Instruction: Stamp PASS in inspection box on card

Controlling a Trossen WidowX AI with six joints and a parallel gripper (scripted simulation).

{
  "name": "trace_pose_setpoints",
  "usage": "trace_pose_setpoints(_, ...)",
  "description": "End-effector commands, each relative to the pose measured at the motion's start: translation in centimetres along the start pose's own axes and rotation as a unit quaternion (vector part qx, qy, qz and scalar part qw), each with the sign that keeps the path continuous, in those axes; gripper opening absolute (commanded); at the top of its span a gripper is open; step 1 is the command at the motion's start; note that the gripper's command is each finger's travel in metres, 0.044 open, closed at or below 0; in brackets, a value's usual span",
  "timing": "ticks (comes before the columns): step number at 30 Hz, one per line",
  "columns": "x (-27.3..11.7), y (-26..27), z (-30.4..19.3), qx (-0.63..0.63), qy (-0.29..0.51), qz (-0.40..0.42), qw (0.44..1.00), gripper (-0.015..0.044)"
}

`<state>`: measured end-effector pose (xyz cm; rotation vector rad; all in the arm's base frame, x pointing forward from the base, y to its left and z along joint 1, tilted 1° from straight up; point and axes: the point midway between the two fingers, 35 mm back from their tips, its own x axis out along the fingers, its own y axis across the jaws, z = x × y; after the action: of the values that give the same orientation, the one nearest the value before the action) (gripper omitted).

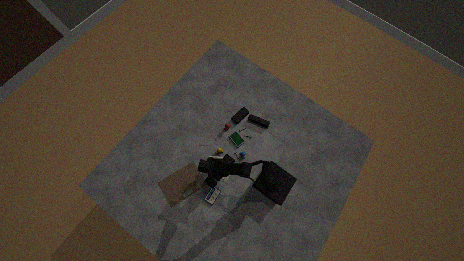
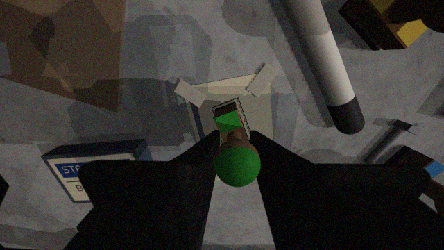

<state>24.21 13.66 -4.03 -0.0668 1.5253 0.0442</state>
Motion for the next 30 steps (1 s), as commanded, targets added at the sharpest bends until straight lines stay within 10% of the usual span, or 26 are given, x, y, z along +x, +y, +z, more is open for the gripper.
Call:
trace_pose_setpoints(1, -0.2, -0.1, 0.0, 0.001, 0.0, -0.002, 1.0, 0.0)
trace_pose_setpoints(30, -3.1, 0.0, 0.3, 0.001, 0.0, -0.002, 1.0, 0.0)
